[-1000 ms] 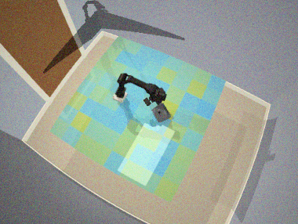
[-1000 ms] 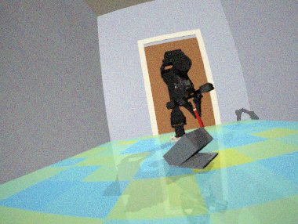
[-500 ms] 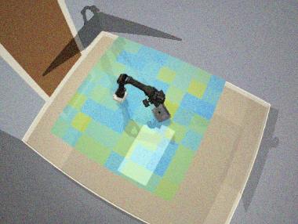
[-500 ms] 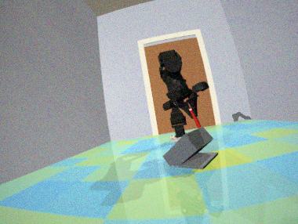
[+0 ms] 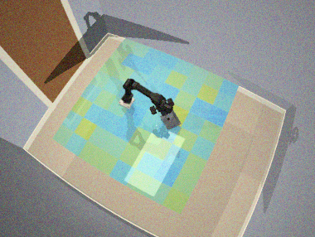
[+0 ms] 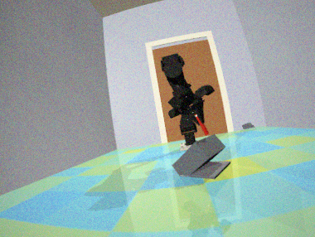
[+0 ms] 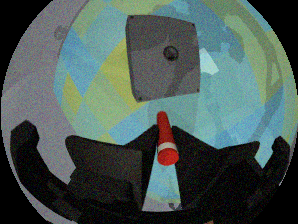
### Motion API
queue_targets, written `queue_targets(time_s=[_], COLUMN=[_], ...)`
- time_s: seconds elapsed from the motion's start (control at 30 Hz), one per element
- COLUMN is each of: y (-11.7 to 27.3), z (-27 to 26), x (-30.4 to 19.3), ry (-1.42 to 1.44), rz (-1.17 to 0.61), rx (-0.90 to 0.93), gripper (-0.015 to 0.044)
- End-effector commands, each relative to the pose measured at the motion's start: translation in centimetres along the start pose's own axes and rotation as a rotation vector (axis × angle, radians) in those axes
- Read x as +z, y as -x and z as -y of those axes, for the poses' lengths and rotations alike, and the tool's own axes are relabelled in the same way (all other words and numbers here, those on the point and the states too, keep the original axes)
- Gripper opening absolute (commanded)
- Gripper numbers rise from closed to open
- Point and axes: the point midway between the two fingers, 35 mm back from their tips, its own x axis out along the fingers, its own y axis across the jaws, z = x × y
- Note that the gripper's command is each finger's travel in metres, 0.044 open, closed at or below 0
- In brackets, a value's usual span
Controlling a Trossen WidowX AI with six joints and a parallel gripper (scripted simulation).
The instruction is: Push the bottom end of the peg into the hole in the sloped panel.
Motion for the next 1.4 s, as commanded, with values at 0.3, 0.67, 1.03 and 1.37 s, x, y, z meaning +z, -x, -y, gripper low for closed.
queue_targets(time_s=[0.3, 0.67, 1.03, 1.37], y=[0.8, 1.5, 2.2, 2.9], z=[0.7, 1.4, 2.1, 2.8], x=[1.2, 2.2, 3.1, 4.0], ry=[-0.101, -0.182, -0.262, -0.333], rz=[-0.003, -0.005, -0.006, -0.008], rx=[0.053, 0.095, 0.137, 0.177], gripper=[0.0000, 0.0000, 0.0000, 0.0000])
